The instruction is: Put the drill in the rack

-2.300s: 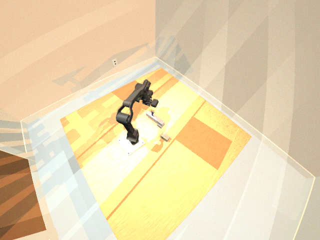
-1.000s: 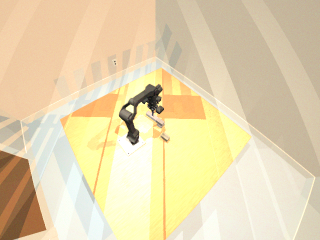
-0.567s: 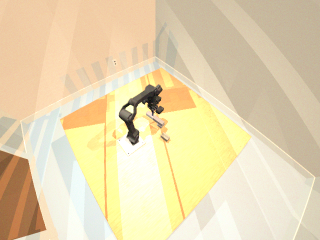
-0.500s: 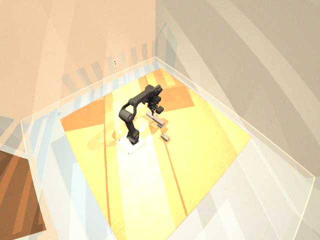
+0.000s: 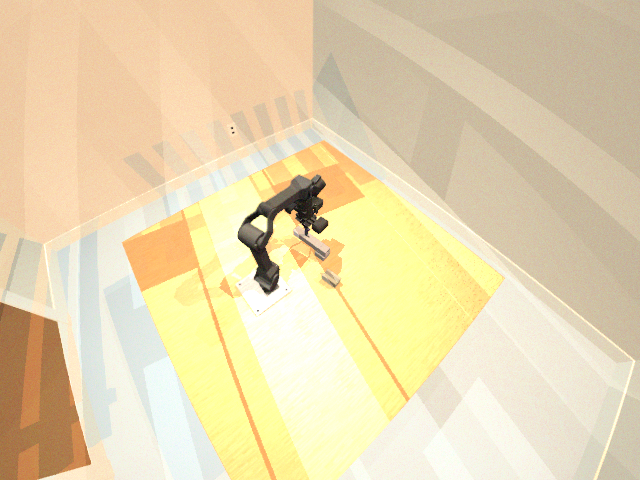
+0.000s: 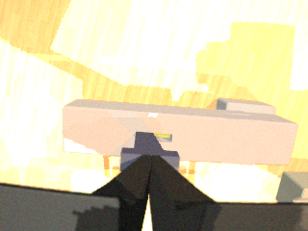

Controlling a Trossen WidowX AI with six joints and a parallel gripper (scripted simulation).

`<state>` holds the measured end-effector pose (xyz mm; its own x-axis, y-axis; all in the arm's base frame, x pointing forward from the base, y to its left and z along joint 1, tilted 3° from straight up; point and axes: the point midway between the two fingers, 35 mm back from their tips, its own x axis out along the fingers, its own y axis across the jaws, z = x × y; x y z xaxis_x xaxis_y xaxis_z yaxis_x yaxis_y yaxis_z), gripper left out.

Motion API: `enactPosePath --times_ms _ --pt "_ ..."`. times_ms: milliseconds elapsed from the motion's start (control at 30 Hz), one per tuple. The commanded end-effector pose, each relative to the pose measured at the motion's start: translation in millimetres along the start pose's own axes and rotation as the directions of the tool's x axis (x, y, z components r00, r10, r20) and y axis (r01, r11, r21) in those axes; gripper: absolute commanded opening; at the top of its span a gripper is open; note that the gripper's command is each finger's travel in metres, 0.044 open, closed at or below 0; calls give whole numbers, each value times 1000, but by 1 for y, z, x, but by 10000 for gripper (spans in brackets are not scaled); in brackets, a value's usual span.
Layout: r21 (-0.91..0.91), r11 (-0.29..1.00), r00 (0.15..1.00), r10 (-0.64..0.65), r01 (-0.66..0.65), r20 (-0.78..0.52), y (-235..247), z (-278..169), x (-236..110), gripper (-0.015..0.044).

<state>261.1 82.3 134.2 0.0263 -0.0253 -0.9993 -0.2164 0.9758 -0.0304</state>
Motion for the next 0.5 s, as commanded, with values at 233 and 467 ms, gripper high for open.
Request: enactPosePath --times_ms 233,467 --pt "0 1000 999 2 -2 -39 2 -7 17 0" --pt "0 1000 999 2 -2 -39 2 -5 10 79"
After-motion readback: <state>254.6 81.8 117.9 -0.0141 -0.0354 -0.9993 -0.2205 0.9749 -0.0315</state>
